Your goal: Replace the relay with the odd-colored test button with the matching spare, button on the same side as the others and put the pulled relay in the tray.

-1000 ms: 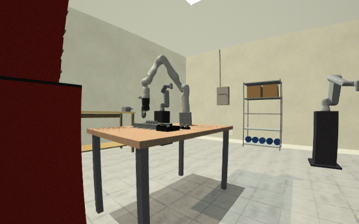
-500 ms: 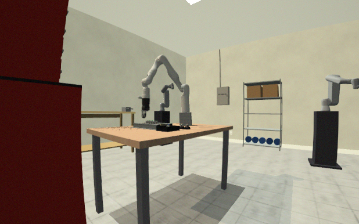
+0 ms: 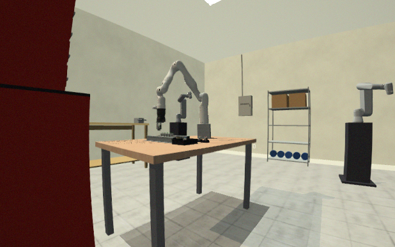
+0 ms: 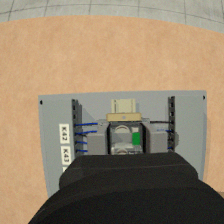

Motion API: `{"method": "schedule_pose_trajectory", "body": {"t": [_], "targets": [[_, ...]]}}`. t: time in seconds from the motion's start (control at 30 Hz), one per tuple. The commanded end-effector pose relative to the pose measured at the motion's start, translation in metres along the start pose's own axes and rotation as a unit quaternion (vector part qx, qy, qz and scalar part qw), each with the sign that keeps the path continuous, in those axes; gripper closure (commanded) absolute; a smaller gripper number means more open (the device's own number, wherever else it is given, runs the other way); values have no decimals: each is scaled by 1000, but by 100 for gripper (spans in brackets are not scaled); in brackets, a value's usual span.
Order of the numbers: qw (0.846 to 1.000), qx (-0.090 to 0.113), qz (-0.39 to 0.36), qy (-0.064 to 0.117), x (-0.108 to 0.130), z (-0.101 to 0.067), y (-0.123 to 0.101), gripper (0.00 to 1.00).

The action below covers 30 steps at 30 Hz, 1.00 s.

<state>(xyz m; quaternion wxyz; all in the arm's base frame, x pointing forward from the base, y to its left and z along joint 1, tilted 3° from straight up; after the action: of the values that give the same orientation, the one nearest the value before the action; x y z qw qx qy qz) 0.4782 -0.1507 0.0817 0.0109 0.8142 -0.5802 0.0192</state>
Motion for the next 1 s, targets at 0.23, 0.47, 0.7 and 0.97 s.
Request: {"method": "schedule_pose_trajectory", "body": {"t": [0.23,0.47,0.7,0.97], "targets": [[1000,2,2,1,-4,-2,-2,100],[1000,1,-3,0,-5,-2,-2,100],[1000,2,0,1,-6,-2,-2,100],[1000,3,2,1,-7,-3,-3,100]]}}
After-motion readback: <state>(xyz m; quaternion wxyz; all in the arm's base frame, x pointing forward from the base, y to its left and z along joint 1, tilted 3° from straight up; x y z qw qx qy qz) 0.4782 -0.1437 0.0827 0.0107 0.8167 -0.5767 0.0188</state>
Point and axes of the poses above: the point where the finger pads meet when closed, its own z axis out along the fingers, its own y axis across the jaws, x = y × z, the point moved 10 cm from there along -z, back along the fingers, and after that the axes turned 14 degrees about -z, right-handed, at the moved point
